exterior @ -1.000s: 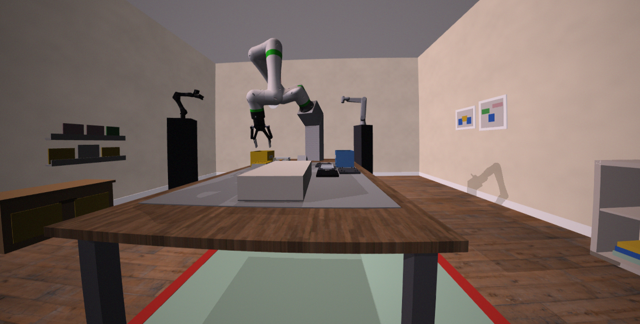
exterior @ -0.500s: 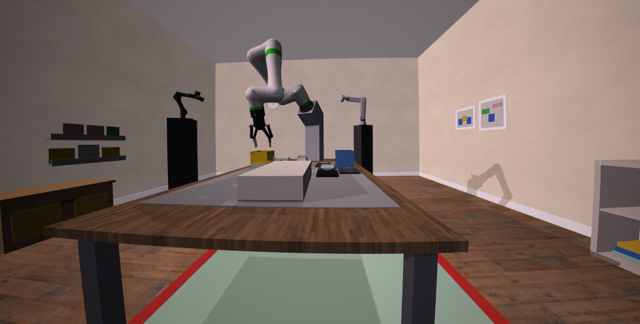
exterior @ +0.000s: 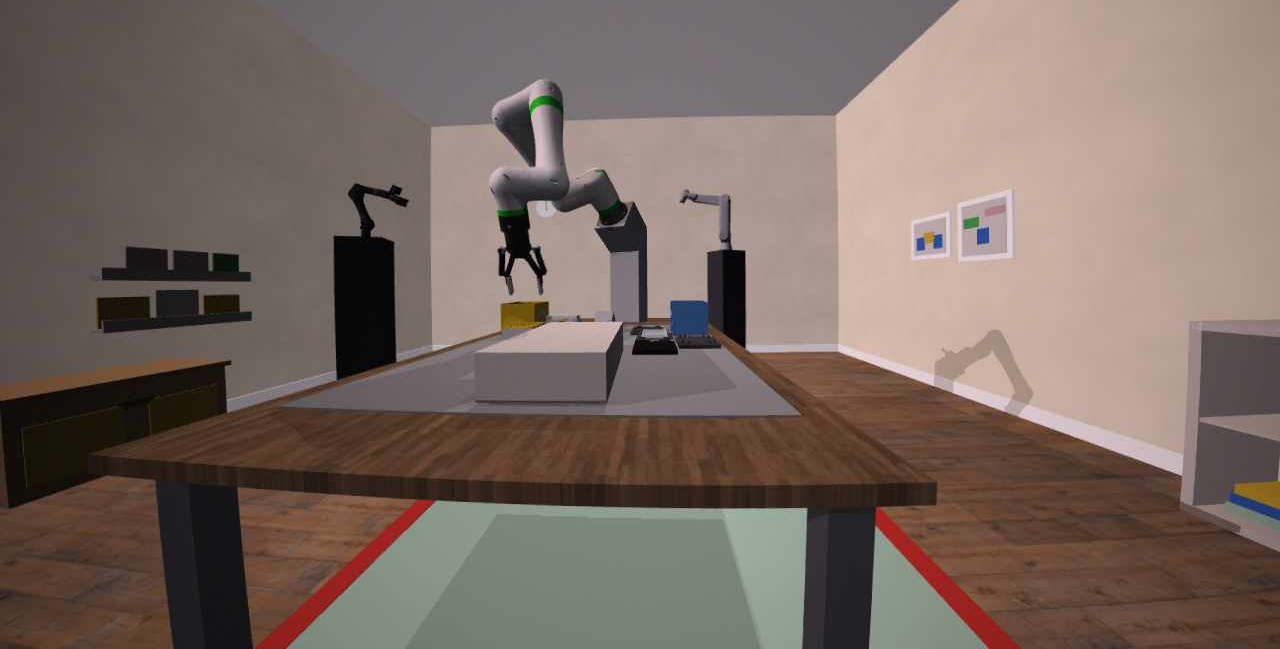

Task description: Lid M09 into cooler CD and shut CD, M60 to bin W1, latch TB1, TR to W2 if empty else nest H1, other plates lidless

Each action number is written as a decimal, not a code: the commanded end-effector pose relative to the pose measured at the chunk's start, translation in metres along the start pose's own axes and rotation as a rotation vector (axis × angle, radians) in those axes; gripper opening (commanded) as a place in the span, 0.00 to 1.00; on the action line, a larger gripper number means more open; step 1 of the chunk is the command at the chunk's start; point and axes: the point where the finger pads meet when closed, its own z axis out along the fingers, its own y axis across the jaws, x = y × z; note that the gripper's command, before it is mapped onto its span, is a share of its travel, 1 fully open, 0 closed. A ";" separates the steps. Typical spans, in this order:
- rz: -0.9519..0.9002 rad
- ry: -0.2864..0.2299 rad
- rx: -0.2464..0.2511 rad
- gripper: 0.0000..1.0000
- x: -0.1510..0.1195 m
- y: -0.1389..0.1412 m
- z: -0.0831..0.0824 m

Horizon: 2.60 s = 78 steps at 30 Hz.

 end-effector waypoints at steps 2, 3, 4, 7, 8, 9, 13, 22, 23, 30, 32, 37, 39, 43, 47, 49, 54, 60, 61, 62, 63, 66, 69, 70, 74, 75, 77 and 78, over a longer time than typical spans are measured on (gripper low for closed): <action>0.000 -0.001 0.000 0.66 0.012 -0.004 -0.006; 0.000 -0.001 0.000 0.66 0.015 -0.006 -0.008; 0.000 -0.001 0.000 0.66 0.019 -0.007 -0.010; 0.000 -0.001 0.000 0.66 0.029 -0.011 -0.015; 0.000 -0.001 0.000 0.66 0.032 -0.012 -0.017; 0.000 -0.001 0.000 0.66 0.035 -0.013 -0.019; 0.000 -0.001 0.000 0.66 0.049 -0.018 -0.026; 0.000 -0.001 0.000 0.66 0.072 -0.027 -0.039; 0.000 -0.001 0.000 0.66 0.076 -0.028 -0.041; 0.000 -0.001 0.000 0.66 0.099 -0.037 -0.053; 0.000 -0.001 0.000 0.66 0.106 -0.040 -0.057; 0.000 -0.001 0.000 0.66 0.116 -0.044 -0.062; 0.000 -0.001 0.000 0.66 0.122 -0.046 -0.066; 0.000 -0.001 0.000 0.66 0.136 -0.051 -0.073; 0.000 -0.001 0.000 0.66 0.149 -0.056 -0.080; 0.000 -0.001 0.000 0.66 0.156 -0.059 -0.084; 0.000 -0.001 0.000 0.66 0.161 -0.061 -0.087; 0.000 -0.001 0.000 0.66 0.161 -0.061 -0.087; 0.000 -0.001 0.000 0.66 0.161 -0.061 -0.087; 0.000 -0.001 0.000 0.66 0.161 -0.061 -0.087; 0.000 -0.001 0.000 0.66 0.161 -0.061 -0.086; 0.000 -0.001 0.000 0.66 0.163 -0.061 -0.082; 0.000 -0.001 0.000 0.66 0.163 -0.061 -0.081; 0.000 -0.001 0.000 0.66 0.164 -0.061 -0.080; 0.000 -0.001 0.000 0.66 0.166 -0.061 -0.075; 0.000 -0.001 0.000 0.66 0.167 -0.061 -0.073; 0.000 -0.001 0.000 0.66 0.168 -0.061 -0.071; 0.000 -0.001 0.000 0.66 0.169 -0.061 -0.070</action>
